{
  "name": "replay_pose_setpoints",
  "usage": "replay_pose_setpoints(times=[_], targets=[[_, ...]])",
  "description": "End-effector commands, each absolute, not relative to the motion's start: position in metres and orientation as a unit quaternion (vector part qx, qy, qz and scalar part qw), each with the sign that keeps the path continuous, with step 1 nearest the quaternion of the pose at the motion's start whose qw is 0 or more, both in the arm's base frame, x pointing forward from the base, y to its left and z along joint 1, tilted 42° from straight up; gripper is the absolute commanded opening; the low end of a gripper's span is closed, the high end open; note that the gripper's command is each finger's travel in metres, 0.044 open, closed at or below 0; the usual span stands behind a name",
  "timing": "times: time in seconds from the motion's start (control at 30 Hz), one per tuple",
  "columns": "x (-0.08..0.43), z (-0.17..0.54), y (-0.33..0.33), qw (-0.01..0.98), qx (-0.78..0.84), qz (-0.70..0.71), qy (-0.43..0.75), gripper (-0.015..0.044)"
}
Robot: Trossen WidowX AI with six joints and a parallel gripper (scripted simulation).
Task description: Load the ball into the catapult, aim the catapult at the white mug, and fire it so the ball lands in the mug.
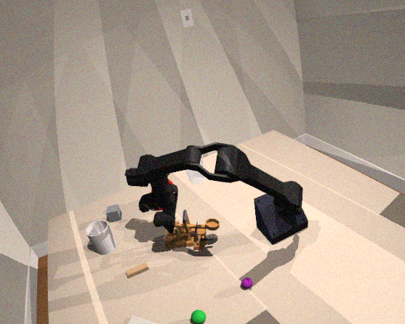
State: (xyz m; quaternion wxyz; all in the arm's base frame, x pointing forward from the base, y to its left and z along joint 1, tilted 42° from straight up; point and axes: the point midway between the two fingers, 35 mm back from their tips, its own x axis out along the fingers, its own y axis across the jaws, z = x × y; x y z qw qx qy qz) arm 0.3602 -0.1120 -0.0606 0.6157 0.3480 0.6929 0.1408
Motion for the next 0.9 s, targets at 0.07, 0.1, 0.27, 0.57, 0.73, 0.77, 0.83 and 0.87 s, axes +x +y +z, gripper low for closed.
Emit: replay_pose_setpoints(times=[0.07, 0.1, 0.27, 0.57, 0.73, 0.77, 0.83, 0.87], targets=[[0.359, -0.068, -0.104, 0.613, 0.351, 0.141, 0.694, 0.0440], [0.359, -0.069, -0.103, 0.613, 0.351, 0.141, 0.694, 0.0440], [0.360, -0.075, -0.098, 0.613, 0.351, 0.141, 0.694, 0.0440], [0.359, -0.086, -0.088, 0.613, 0.351, 0.141, 0.694, 0.0440], [0.359, -0.092, -0.083, 0.613, 0.351, 0.142, 0.694, 0.0440], [0.359, -0.093, -0.081, 0.613, 0.351, 0.142, 0.694, 0.0440], [0.358, -0.095, -0.080, 0.613, 0.351, 0.142, 0.694, 0.0440], [0.358, -0.095, -0.080, 0.613, 0.351, 0.142, 0.694, 0.0440]])
